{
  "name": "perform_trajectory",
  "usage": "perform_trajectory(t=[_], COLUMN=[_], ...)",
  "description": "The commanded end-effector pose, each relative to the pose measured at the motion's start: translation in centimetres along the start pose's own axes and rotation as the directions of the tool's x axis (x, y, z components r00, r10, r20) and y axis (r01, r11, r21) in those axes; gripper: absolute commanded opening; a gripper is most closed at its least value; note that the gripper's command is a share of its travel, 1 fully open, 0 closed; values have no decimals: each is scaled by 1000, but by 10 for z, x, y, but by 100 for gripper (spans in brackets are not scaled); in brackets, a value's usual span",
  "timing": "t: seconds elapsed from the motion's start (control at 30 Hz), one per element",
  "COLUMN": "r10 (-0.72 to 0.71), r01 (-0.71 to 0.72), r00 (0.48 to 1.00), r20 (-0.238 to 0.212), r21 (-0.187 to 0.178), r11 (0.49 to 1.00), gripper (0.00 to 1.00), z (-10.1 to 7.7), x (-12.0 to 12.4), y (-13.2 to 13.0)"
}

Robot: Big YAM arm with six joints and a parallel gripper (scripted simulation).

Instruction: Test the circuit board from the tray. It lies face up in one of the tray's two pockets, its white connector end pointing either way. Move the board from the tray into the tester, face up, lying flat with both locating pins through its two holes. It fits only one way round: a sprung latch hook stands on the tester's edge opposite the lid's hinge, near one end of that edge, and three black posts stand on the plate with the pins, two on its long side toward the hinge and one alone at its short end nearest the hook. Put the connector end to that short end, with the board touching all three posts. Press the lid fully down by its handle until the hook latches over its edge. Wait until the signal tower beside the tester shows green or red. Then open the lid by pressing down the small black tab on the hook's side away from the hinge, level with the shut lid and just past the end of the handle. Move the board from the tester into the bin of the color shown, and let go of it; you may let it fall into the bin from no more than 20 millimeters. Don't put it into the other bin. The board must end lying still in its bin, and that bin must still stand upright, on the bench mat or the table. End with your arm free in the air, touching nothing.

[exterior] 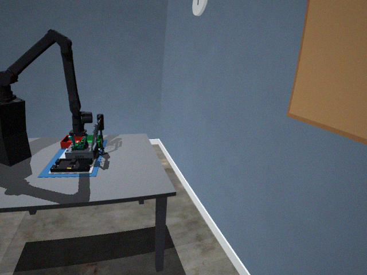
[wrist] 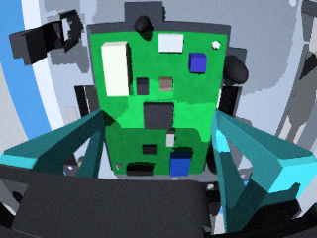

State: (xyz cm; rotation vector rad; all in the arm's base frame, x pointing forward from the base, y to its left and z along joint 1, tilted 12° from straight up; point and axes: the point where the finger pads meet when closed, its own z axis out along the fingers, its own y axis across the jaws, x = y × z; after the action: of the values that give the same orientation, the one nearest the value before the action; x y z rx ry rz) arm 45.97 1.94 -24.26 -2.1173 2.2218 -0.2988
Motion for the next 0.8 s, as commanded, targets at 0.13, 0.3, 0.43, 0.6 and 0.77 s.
perform_trajectory(t=[0.13, 0.3, 0.43, 0.6, 0.77], r10=[3, 4, 4, 4, 4], r01=[-3, -4, -4, -4, -4], r00=[1000, 1000, 1000, 1000, 1000], r20=[1, 2, 2, 2, 2], r21=[-2, 3, 6, 8, 7], r11=[1000, 1000, 1000, 1000, 1000], gripper=[72, 72, 72, 72, 92], z=[4, 5, 5, 6, 6], x=[3, 3, 3, 3, 3], y=[-3, -5, -5, -6, -5])
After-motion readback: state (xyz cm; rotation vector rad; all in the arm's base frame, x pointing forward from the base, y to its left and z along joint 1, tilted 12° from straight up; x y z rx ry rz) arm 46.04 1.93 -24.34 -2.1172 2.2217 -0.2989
